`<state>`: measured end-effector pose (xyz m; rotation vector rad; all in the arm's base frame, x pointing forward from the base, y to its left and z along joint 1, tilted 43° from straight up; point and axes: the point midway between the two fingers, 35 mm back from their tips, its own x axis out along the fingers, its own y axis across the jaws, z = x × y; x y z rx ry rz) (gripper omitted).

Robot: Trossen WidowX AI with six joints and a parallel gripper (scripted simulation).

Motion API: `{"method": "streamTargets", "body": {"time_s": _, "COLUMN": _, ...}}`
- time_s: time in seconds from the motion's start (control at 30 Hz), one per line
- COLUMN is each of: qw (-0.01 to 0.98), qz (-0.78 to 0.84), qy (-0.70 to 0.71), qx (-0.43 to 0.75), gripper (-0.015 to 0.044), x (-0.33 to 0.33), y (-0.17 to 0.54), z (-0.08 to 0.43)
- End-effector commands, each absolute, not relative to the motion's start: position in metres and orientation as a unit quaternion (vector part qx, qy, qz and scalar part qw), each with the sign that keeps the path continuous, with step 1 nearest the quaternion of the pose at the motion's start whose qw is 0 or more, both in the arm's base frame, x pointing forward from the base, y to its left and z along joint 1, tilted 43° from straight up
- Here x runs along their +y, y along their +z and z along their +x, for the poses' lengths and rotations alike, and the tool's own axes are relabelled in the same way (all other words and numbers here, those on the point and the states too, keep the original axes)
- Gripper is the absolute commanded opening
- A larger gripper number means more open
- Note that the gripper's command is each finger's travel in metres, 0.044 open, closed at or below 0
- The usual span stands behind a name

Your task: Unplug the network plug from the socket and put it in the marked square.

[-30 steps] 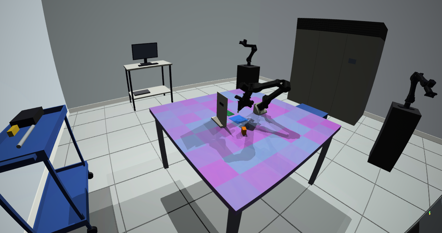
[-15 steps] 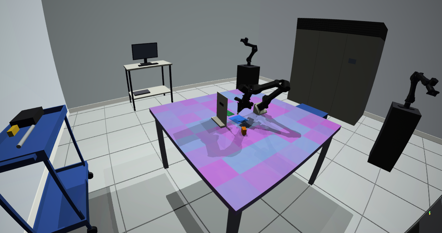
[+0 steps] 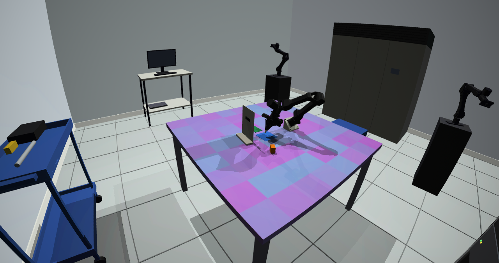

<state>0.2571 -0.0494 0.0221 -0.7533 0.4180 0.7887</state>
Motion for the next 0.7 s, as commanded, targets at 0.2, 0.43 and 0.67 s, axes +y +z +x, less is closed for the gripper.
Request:
{"method": "streamTargets", "body": {"time_s": 0.2, "qw": 0.835, "qz": -0.352, "qy": 0.373, "qx": 0.2, "gripper": 0.0, "x": -0.04, "y": 0.013, "z": 0.256}}
{"method": "streamTargets", "body": {"time_s": 0.43, "qw": 0.835, "qz": -0.352, "qy": 0.373, "qx": 0.199, "gripper": 0.0, "x": -0.034, "y": 0.008, "z": 0.256}}
{"method": "streamTargets", "body": {"time_s": 0.67, "qw": 0.836, "qz": -0.351, "qy": 0.372, "qx": 0.198, "gripper": 0.0, "x": -0.029, "y": 0.003, "z": 0.256}}
